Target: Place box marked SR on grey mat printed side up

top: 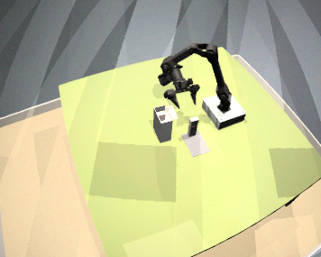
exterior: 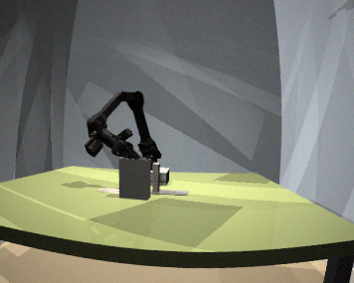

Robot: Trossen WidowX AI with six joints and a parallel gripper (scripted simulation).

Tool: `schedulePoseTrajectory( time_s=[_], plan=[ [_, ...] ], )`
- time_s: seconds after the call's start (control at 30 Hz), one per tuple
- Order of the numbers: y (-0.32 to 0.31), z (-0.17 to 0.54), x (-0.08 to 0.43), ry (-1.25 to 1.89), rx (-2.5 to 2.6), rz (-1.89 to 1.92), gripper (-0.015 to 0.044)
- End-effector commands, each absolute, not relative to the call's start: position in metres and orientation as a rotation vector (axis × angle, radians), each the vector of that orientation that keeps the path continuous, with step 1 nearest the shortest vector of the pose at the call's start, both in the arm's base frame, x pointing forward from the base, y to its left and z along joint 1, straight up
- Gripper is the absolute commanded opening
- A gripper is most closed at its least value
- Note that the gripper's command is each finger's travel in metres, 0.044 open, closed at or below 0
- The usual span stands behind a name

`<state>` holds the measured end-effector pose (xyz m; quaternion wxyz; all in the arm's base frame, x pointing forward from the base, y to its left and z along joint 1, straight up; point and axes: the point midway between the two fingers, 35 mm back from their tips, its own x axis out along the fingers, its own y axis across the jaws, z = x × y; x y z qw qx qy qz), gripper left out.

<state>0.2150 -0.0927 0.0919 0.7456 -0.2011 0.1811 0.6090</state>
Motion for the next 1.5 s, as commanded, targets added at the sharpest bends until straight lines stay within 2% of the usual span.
schedulePoseTrajectory(
  time_s=[0.0, 1.47],
  plan=[
    [-0.094, 0.086, 0.215, 0.383, -0.435, 1.35, 0.044],
    [-0.06, 0.029, 0.224, 0.35, -0.412, 1.379, 0.044]
  ],
)
